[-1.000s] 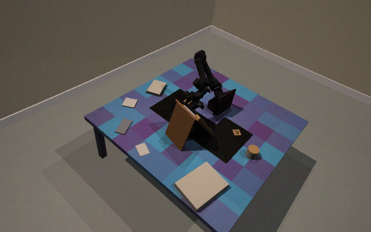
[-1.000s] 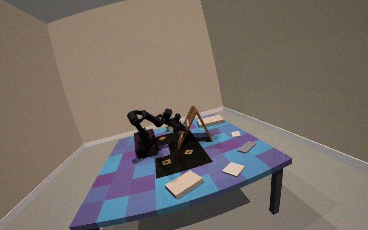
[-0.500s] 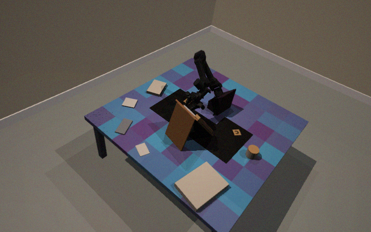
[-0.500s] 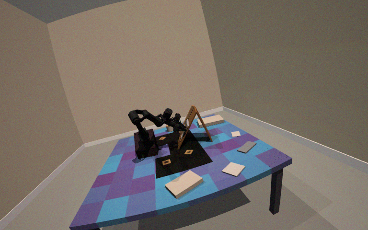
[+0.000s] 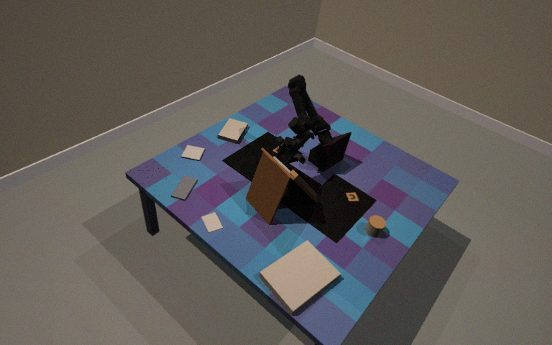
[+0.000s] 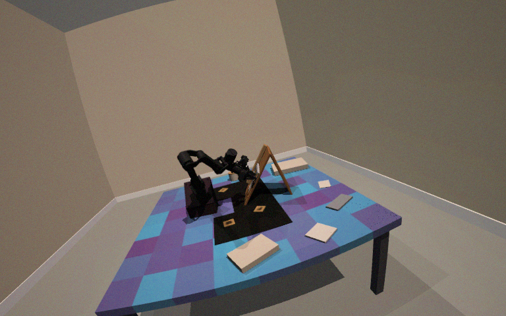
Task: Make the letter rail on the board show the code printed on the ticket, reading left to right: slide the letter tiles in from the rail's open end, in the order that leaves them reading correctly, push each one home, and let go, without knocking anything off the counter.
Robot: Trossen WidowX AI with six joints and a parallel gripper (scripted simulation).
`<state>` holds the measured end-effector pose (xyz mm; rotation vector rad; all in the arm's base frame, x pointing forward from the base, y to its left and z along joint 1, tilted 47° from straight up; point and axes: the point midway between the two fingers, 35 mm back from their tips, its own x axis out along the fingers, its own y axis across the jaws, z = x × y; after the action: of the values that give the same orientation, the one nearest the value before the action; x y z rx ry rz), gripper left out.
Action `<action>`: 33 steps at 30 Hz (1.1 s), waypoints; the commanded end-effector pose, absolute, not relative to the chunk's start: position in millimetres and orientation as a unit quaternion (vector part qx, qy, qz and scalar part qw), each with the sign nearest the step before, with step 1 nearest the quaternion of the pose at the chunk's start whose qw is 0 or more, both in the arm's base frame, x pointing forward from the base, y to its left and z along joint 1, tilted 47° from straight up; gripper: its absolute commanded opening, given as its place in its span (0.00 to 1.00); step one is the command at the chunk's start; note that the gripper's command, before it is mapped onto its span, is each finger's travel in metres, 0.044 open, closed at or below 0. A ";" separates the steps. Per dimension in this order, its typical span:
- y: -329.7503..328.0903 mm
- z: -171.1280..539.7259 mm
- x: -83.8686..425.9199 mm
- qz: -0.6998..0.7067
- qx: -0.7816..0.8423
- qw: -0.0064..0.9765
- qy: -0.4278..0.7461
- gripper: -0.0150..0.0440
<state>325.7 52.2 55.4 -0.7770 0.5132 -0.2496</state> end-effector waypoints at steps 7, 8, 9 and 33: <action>56.0 51.3 326.2 -0.122 -0.372 0.887 0.247 0.25; 56.3 50.9 326.2 -0.122 -0.371 0.887 0.247 0.25; 56.6 50.6 326.2 -0.122 -0.371 0.887 0.247 0.25; 64.5 42.4 326.7 -0.122 -0.371 0.887 0.246 0.25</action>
<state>326.2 62.8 44.1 -0.7769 0.5141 -0.2493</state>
